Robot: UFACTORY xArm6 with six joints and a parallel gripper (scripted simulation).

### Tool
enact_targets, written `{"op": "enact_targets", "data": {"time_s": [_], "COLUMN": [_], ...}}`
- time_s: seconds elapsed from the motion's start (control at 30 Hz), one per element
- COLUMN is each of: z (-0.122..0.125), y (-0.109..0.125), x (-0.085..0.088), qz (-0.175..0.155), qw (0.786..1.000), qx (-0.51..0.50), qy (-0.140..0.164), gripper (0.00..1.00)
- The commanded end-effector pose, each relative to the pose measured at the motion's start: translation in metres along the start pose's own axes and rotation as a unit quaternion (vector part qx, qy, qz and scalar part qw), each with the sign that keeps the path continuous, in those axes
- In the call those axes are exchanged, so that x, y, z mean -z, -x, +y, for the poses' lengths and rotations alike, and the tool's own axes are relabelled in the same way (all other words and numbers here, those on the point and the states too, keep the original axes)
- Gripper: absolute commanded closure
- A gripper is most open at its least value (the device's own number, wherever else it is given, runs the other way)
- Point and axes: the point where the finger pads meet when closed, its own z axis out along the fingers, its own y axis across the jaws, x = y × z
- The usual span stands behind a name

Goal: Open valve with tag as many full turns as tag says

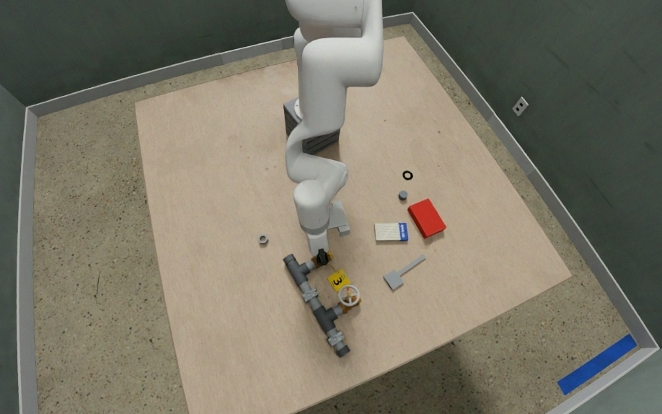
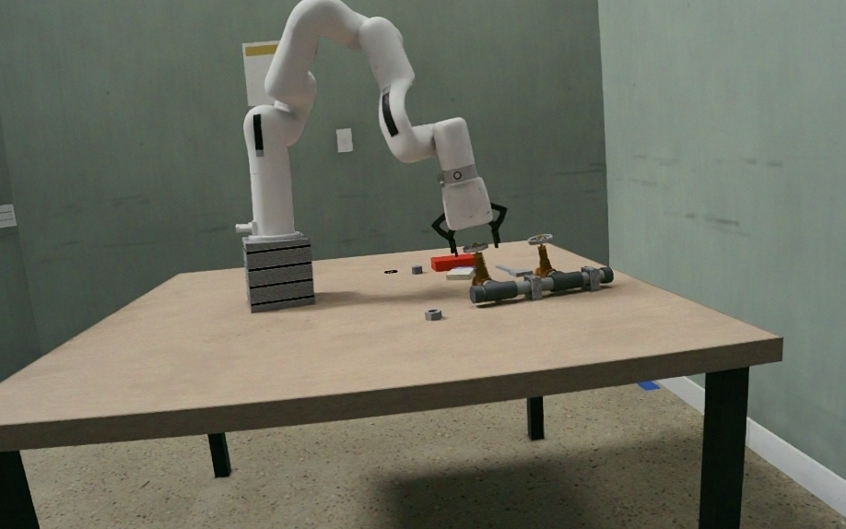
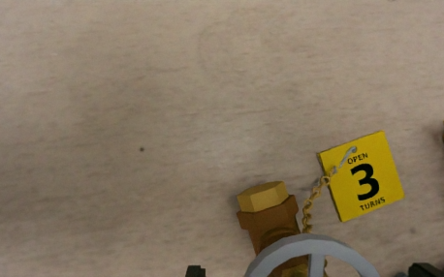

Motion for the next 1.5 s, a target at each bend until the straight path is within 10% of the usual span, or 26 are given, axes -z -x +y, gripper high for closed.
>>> {"op": "enact_targets", "data": {"time_s": [0.0,0.6,1.17,1.47], "z": [0.0017,0.0017,0.0017,0.0017], "y": [0.0002,0.0002,0.0002,0.0002], "x": [0.0011,0.0011,0.0011,0.0011], "qz": [-0.001,0.006,0.026,0.038], "qw": [0.999,0.939,0.786,0.645], "qx": [-0.047,-0.343,-0.618,-0.763], "qy": [0.001,0.006,0.015,0.017], "gripper": [0.00,0.00,0.00,0.00]}}
